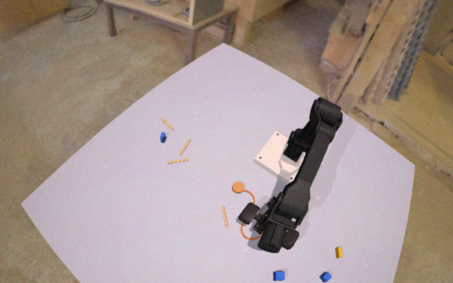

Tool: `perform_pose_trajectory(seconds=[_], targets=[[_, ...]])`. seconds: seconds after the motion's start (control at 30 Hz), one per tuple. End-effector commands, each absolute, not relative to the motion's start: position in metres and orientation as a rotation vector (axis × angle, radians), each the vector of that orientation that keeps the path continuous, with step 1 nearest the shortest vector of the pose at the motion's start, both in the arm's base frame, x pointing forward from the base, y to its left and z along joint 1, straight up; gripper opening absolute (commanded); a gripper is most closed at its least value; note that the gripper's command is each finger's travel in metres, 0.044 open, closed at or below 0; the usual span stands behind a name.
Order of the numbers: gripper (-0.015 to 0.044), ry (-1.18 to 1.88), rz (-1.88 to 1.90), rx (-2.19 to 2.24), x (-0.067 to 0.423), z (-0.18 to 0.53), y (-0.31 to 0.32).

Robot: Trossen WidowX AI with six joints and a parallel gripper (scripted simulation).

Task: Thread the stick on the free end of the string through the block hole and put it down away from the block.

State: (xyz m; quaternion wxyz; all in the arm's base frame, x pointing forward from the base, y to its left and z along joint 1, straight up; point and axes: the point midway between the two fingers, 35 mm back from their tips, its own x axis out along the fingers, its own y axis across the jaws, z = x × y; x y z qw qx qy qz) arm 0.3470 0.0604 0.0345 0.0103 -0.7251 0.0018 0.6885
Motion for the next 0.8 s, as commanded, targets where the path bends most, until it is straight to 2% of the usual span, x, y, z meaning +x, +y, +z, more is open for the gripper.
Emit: perform_pose_trajectory(seconds=[0.0, 0.4, 0.57, 0.67, 0.77], targets=[[0.0, 0.016, 2.151, -2.26, 0.341, 0.033, 0.06], [0.0, 0.015, 2.151, -2.259, 0.326, 0.033, 0.06], [0.0121, 0.005, 2.152, -2.261, 0.328, 0.034, 0.061], [0.0121, 0.005, 2.151, -2.261, 0.329, 0.044, 0.061], [0.0121, 0.005, 2.151, -2.262, 0.329, 0.09, 0.061]])
